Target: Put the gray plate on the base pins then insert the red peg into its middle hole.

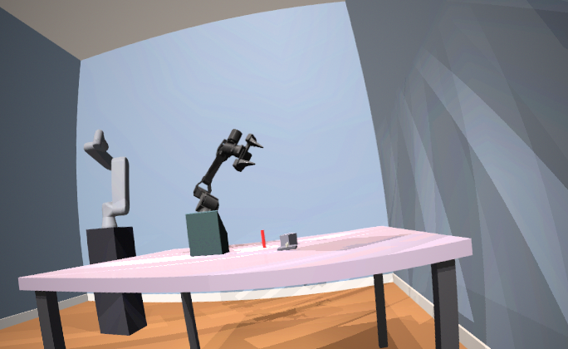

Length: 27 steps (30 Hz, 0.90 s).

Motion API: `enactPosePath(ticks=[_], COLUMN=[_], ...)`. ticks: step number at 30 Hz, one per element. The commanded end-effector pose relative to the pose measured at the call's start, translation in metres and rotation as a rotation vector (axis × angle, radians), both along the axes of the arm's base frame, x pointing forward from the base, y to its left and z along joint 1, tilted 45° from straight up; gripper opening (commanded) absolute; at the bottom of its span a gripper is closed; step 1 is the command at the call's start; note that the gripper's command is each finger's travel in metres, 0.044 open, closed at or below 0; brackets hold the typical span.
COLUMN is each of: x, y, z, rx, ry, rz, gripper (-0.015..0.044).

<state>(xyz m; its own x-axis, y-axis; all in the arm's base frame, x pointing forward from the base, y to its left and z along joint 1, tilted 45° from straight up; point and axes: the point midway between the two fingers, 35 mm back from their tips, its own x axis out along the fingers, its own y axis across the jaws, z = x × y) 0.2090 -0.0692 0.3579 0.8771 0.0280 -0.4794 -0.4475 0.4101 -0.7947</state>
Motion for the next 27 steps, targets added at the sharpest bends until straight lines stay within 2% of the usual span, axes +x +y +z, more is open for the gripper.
enactPosePath(ticks=[1, 6, 16, 22, 27], x=[0.022, 0.057, 0.129, 0.142, 0.143], y=[0.001, 0.006, 0.053, 0.099, 0.107], z=[-0.019, -0.053, -0.168, -0.245, -0.255], rx=[0.079, 0.193, 0.46, 0.582, 0.594], ry=[0.087, 0.228, 0.632, 0.897, 0.928], rz=[0.057, 0.158, 0.395, 0.501, 0.51], gripper=[0.044, 0.044, 0.044, 0.044, 0.044])
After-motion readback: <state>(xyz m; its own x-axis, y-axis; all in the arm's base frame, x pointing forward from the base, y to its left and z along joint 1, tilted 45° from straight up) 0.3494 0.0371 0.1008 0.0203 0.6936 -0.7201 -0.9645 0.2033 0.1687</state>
